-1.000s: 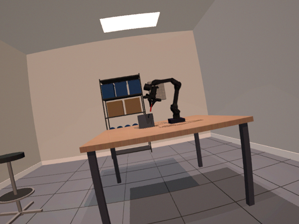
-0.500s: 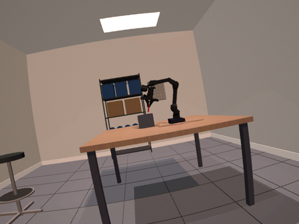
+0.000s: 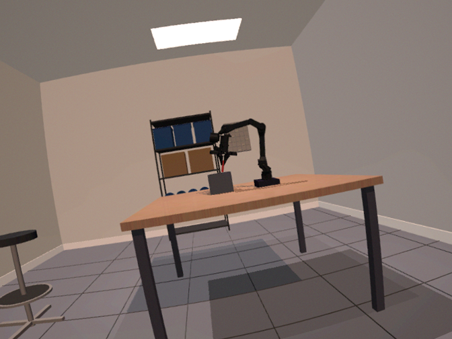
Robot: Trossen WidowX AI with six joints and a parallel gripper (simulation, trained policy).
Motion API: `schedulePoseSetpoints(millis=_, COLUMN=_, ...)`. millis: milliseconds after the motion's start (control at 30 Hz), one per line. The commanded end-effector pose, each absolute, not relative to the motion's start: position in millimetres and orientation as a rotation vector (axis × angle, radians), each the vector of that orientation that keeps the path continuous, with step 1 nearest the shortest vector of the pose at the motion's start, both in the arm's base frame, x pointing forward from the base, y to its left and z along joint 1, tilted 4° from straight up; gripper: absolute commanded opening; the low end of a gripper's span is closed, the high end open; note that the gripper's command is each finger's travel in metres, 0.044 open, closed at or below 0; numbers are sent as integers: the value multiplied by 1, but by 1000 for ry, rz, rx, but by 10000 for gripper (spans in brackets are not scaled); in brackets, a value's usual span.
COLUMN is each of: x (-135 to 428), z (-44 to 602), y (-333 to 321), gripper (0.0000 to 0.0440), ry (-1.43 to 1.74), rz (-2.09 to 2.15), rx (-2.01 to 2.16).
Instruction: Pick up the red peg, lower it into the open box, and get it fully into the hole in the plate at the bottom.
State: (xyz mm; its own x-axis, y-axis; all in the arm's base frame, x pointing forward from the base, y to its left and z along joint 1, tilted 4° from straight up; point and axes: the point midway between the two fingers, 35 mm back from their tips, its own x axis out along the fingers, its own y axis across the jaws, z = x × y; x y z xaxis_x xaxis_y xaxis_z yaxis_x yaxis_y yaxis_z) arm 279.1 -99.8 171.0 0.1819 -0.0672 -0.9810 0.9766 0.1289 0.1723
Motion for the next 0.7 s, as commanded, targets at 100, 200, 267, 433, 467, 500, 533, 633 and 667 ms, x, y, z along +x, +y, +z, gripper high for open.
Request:
schedulePoseSetpoints(millis=100, x=283, z=162, y=-114, gripper=0, ry=1090, rz=-1031, rx=1140)
schedulePoseSetpoints(millis=200, x=283, z=154, y=-119, gripper=0, ry=1102, rz=-1039, rx=1138)
schedulePoseSetpoints(millis=267, x=283, z=149, y=-123, gripper=0, ry=1111, rz=-1042, rx=1137)
schedulePoseSetpoints(millis=433, x=285, z=135, y=-128, gripper=0, ry=1134, rz=-1038, rx=1137)
schedulePoseSetpoints(millis=467, x=286, z=132, y=-129, gripper=0, ry=1137, rz=-1036, rx=1137)
schedulePoseSetpoints(millis=500, x=286, z=129, y=-130, gripper=0, ry=1139, rz=-1034, rx=1138)
schedulePoseSetpoints(millis=533, x=287, z=127, y=-131, gripper=0, ry=1142, rz=-1032, rx=1139)
schedulePoseSetpoints(millis=633, x=290, z=119, y=-133, gripper=1, ry=1150, rz=-1025, rx=1143)
schedulePoseSetpoints(millis=667, x=291, z=116, y=-134, gripper=1, ry=1153, rz=-1023, rx=1143)
